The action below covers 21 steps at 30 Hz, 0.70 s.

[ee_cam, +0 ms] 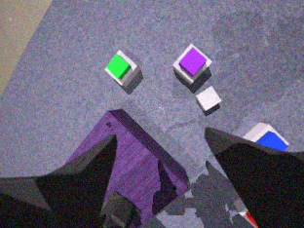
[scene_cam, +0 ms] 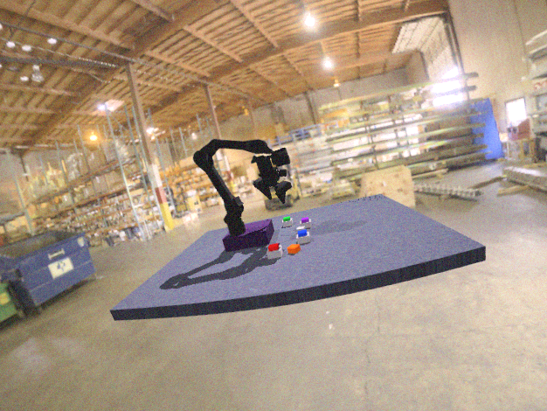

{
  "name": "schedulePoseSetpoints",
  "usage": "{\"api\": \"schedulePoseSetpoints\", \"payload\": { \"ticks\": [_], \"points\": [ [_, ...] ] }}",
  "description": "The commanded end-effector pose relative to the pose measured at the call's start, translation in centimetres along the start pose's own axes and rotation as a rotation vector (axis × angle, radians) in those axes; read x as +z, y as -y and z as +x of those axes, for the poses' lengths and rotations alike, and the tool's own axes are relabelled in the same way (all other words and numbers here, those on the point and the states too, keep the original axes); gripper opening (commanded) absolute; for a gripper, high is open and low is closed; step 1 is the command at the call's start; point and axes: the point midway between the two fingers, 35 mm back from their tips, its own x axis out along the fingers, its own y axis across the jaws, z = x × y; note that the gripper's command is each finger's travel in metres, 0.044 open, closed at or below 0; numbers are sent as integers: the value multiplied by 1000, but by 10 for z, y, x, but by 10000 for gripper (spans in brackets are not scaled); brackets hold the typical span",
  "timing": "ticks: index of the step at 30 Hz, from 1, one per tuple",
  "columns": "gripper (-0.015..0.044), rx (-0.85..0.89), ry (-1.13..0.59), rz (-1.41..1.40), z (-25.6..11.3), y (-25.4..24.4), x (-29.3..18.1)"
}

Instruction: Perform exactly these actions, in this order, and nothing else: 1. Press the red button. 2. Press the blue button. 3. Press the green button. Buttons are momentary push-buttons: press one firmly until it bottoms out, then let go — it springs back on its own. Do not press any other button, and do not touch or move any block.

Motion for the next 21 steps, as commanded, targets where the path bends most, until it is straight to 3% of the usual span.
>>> {"api": "schedulePoseSetpoints", "payload": {
  "ticks": [1, 8, 13, 19, 21],
  "points": [
    [400, -117, -37, 190, -15, 55, -25],
    [400, -280, -116, 533, -48, 127, -102],
    [400, -355, -178, 752, -69, 153, -167],
    [400, -358, -181, 761, -70, 153, -170],
    [348, -358, -181, 761, -60, 157, -173]
  ]
}}
